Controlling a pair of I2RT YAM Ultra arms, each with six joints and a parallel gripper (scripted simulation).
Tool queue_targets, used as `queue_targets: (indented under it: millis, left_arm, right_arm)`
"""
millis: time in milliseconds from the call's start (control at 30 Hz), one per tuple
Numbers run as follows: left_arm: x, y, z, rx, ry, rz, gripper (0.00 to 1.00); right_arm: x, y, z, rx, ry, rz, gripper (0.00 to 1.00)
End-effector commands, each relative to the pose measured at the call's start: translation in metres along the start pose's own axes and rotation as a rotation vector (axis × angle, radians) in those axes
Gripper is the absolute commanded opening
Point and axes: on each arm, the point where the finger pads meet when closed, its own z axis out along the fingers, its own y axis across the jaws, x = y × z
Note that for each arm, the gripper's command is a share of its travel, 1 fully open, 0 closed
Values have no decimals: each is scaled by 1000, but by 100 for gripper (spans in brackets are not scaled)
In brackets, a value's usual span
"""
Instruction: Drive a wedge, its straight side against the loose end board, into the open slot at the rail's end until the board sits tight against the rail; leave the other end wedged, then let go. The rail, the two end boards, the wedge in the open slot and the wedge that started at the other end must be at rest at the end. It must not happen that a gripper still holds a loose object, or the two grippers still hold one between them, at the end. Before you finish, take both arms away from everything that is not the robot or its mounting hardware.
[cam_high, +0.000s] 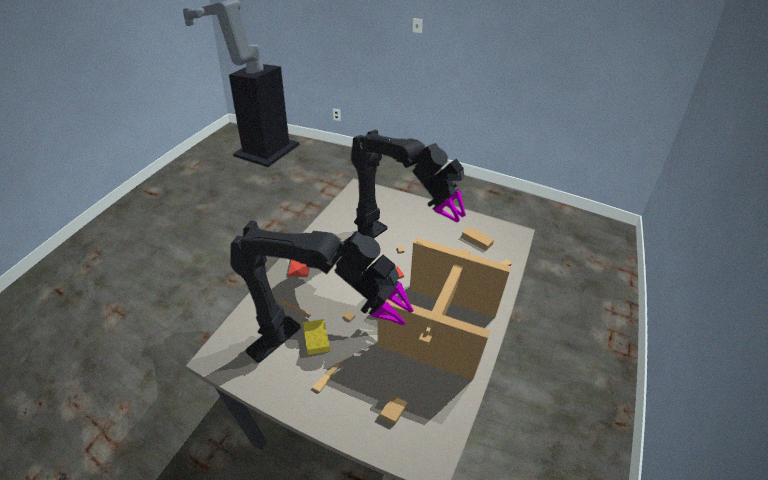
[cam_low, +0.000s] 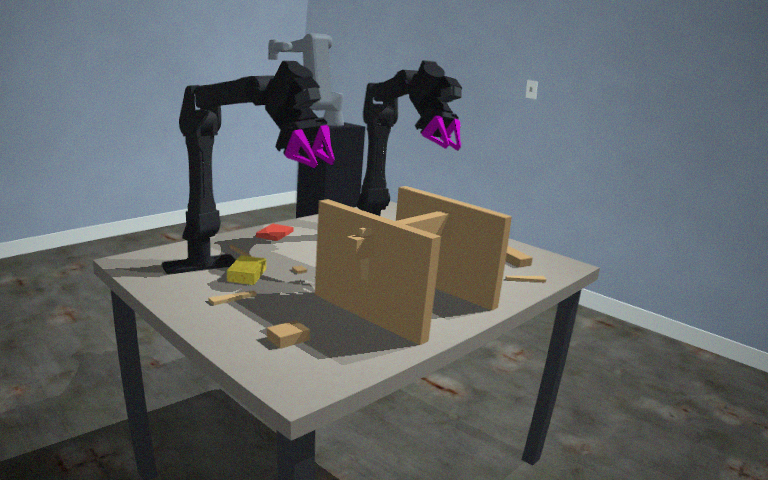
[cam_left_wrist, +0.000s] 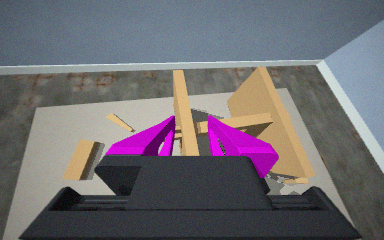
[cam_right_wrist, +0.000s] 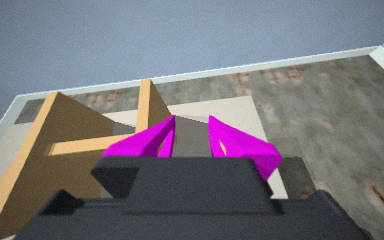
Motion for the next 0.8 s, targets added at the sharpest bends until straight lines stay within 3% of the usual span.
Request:
queue_targets:
  millis: [0,67,100,233,433,767]
  left_arm:
    - [-30,0,-17,67,-203,35,41]
    - [-53,0,-40,89,-313,46,41]
    - [-35,5,-28,82,-286,59,41]
    - [-37,8,-36,90,-343,77,41]
    - [-48,15,-72,108,-544,133,41]
    - [-25,29,-85,101,-653,190,41]
  right_arm:
    - [-35,-14,-20,-27,-193,-4,41]
    - [-39,-27,-28,-13,-244,-5,41]
    - [-41,-33,-32,-8,-270,-7,41]
    - [-43,-45,-40,9,-320,-11,41]
    - [-45,-81,-66,73,-466,-34,41]
    - [-34,-113,-94,147,-586,-63,41]
